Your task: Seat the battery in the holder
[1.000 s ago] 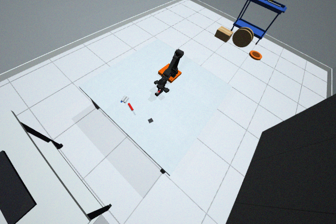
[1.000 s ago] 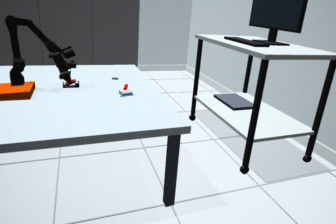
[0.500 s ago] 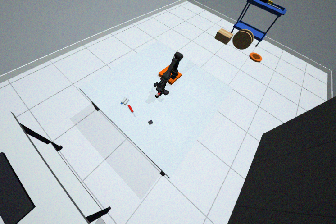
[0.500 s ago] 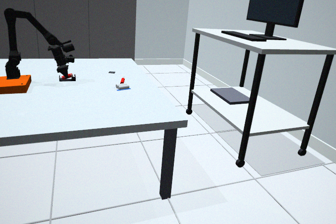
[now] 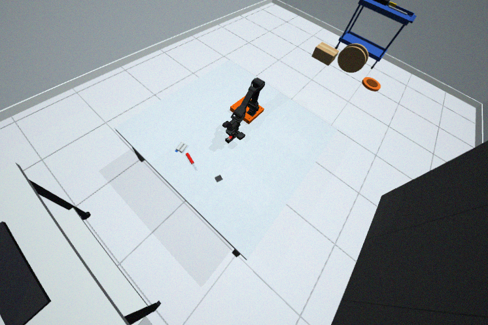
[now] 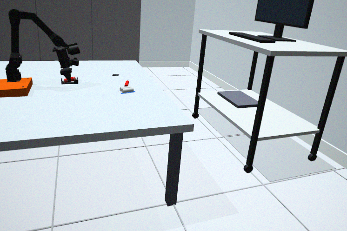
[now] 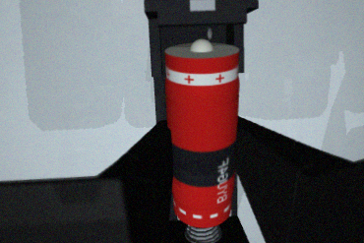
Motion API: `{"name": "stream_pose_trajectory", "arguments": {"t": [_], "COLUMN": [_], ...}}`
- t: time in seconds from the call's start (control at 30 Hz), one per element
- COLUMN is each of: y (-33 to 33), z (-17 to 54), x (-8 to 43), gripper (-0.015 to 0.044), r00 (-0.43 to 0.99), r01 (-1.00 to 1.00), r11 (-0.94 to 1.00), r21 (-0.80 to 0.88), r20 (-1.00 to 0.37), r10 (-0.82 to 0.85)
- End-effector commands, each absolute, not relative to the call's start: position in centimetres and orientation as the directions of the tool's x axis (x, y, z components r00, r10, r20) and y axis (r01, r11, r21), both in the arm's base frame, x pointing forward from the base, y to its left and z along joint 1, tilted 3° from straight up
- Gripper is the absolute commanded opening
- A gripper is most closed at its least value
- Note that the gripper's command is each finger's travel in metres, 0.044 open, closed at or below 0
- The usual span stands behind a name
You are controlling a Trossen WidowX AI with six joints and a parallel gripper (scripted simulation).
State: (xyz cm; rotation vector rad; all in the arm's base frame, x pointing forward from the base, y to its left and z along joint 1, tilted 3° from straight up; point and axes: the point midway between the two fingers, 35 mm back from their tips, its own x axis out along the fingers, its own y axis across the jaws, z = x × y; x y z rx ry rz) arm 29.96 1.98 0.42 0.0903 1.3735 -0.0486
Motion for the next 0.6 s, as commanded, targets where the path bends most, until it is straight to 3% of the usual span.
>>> {"name": "stream_pose_trajectory", "arguments": {"t": [0.0, 0.57], "y": [2.04, 2.00], "z": [0.11, -0.02], "x": [29.67, 29.94], "gripper": [0.0087, 0.0087], "r00": [0.157, 0.062], "r01": [0.082, 0.085], "r11": [0.996, 0.996], "r21": [0.038, 0.036], "r20": [-0.987, -0.998], "r10": [0.025, 0.031]}}
